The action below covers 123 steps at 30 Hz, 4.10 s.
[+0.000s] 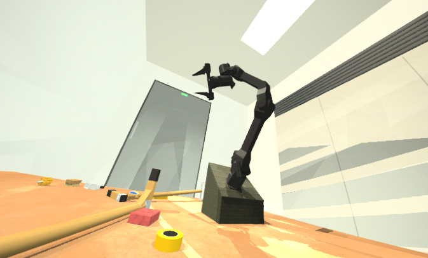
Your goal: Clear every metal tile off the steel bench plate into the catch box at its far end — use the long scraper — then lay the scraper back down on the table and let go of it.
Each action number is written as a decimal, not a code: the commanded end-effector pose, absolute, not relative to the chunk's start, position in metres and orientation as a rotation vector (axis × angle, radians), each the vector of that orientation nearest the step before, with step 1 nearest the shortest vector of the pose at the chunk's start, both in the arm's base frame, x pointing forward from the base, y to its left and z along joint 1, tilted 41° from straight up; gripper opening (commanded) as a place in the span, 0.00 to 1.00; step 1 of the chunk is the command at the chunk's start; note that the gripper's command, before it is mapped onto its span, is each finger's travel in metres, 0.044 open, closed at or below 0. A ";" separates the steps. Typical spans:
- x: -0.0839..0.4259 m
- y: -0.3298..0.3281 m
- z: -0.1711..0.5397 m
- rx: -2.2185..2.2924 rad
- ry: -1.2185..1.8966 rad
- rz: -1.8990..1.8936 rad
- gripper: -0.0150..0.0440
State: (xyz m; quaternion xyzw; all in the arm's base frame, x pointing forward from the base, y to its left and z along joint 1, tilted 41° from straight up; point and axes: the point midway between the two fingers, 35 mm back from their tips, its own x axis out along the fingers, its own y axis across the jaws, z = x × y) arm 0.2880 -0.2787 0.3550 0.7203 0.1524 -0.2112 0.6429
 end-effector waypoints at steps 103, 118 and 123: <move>0.072 -0.391 0.130 1.084 0.842 -1.310 1.00; 0.155 -0.385 0.193 1.245 0.586 -1.113 1.00; 0.181 -0.377 0.216 1.304 0.521 -1.031 1.00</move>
